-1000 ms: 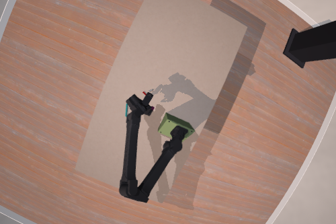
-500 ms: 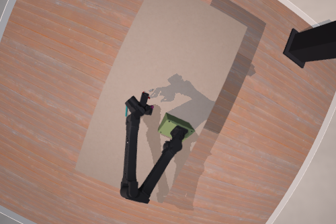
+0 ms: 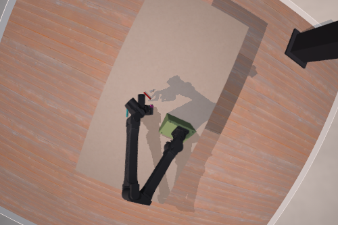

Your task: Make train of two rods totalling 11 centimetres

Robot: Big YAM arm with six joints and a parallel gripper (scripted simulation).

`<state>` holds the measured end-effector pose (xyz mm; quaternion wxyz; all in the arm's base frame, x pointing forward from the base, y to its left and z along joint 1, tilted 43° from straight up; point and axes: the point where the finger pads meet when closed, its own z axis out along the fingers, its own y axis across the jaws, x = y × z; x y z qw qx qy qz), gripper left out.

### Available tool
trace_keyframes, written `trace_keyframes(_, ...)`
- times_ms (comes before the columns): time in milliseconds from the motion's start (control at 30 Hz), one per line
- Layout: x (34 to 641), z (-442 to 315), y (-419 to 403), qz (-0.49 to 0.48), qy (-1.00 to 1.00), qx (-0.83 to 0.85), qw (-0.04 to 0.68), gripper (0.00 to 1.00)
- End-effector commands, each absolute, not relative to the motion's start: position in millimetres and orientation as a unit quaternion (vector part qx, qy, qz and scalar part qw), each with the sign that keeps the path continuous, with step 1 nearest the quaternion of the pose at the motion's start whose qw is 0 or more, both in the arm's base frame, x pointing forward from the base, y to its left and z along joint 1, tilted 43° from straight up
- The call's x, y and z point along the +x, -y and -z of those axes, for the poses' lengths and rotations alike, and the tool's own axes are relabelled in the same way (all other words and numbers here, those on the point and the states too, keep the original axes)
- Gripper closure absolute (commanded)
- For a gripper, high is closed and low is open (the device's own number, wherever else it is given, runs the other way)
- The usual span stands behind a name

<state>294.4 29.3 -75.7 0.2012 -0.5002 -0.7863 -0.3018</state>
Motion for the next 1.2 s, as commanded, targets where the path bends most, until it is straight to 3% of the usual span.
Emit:
trace_keyframes(0, 299.2, 68.3, -33.5, 0.319, 0.826, -0.433, 0.167, 0.00)
trace_keyframes(1167, 298.6, 55.9, -47.3, 0.353, 0.911, -0.198, 0.076, 0.00)
